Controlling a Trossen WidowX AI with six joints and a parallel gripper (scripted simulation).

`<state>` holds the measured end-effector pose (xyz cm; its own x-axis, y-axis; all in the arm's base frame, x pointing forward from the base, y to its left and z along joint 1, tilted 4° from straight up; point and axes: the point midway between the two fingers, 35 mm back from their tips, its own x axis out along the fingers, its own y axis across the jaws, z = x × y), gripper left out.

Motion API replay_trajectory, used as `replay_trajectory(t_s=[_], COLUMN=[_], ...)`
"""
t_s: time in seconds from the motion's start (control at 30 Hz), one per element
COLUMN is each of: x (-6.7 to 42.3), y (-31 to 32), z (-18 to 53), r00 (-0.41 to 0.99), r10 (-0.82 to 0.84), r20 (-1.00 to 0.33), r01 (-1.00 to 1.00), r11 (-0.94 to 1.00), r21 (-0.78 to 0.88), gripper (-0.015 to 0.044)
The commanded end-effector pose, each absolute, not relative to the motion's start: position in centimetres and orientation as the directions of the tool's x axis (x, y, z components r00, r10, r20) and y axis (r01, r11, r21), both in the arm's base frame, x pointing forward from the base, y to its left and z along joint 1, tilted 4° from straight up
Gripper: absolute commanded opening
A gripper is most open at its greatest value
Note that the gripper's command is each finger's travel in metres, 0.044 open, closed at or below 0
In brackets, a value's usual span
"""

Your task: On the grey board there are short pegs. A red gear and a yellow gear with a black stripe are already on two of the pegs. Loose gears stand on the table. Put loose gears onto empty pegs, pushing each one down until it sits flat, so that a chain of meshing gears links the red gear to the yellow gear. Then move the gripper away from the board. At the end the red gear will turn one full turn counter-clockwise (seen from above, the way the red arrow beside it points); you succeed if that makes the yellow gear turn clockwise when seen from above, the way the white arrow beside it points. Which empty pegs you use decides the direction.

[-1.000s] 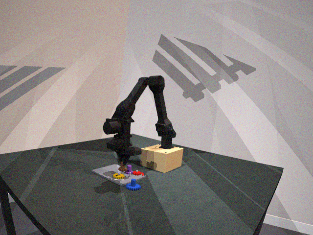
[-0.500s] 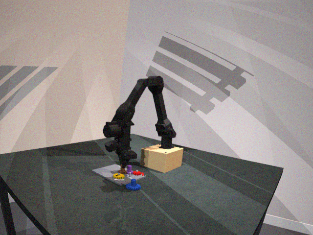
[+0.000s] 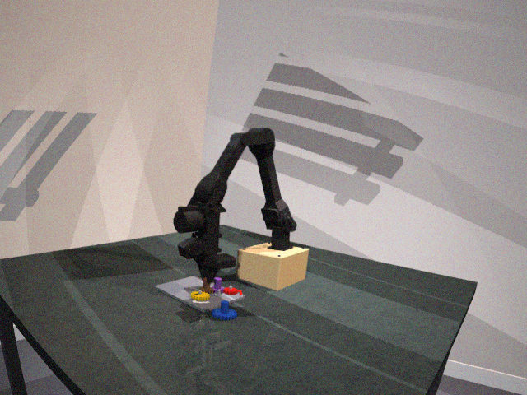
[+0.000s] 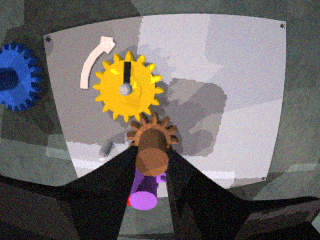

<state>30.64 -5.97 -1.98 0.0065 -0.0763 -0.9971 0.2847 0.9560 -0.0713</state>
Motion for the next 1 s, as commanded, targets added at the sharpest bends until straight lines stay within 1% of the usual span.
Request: replay_trajectory(t_s=[0.0,0.17,0.27,0.43,0.47,0.6,0.8,0.87,0.9,0.97], x=[30.6,30.6,30.6,30.7,30.7,30.7,30.7,30.7,30.7,30.5], y=[-6.0,-6.1,-6.1,-6.1,-6.1,-6.0,-5.7,-5.7,-5.7,-5.4], z=[-2.1,-2.2,-2.3,-2.2,-2.2,-1.6,2.5,2.6,2.3,5.4], r00=[0.007,0.007,0.007,0.007,0.007,0.007,0.007,0.007,0.009,0.009], r10=[-0.079,-0.079,-0.079,-0.079,-0.079,-0.079,-0.078,-0.078,-0.078,-0.077], r20=[-0.997,-0.997,-0.997,-0.997,-0.997,-0.997,-0.997,-0.997,-0.997,-0.997], r01=[0.198,0.079,0.055,0.107,0.128,0.187,0.298,0.303,0.281,0.281], r11=[0.977,0.994,0.995,0.991,0.989,0.979,0.952,0.950,0.957,0.957], r21=[-0.076,-0.078,-0.078,-0.077,-0.077,-0.076,-0.073,-0.072,-0.072,-0.072], gripper=[0.0000,0.0000,0.0000,0.0131,0.0140,0.0140,0.0140,0.0140,0.0166,0.0219])
